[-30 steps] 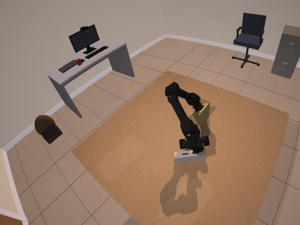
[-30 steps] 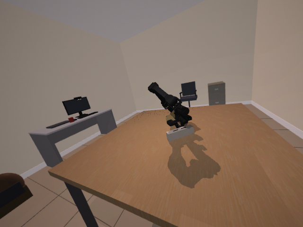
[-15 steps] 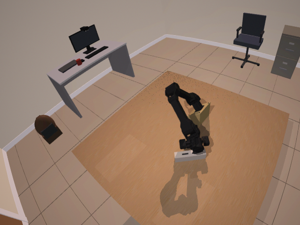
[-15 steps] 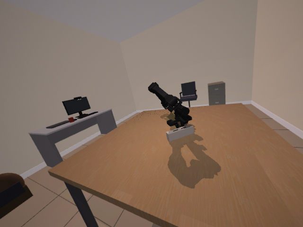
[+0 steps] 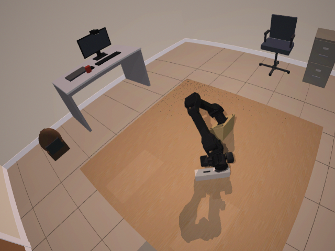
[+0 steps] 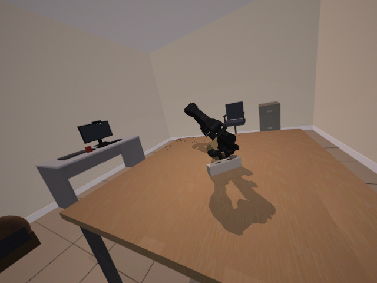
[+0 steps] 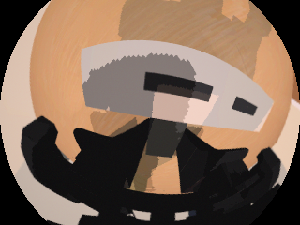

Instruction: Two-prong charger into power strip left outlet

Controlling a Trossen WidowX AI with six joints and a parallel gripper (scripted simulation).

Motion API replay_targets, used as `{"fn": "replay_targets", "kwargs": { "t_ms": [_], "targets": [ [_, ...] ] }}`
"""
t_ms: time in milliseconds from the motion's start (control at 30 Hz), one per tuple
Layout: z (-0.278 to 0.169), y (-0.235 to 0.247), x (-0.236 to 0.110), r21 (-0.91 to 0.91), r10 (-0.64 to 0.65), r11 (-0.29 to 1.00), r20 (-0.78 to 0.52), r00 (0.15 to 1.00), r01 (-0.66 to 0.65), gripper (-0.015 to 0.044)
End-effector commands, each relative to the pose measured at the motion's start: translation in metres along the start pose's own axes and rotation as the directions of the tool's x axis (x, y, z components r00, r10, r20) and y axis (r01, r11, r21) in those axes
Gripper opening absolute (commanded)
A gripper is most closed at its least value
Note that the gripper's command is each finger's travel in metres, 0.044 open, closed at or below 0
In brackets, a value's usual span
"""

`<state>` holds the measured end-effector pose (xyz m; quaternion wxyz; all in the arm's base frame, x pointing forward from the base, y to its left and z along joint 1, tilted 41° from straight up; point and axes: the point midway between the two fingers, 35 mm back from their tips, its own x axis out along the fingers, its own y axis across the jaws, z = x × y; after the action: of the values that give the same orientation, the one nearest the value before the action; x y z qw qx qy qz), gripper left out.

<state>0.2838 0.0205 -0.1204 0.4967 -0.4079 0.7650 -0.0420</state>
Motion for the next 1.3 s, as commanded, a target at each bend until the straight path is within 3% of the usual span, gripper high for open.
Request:
{"fn": "replay_targets", "kwargs": {
  "t_ms": [0, 1267],
  "targets": [
    [0.0064, 0.0001, -0.0013, 0.013, 0.006, 1.000, 0.017, 1.000, -0.007, 0.0000],
    [0.0143, -0.0001, -0.0024, 0.014, 0.006, 1.000, 0.018, 1.000, -0.007, 0.0000]
  ]
}}
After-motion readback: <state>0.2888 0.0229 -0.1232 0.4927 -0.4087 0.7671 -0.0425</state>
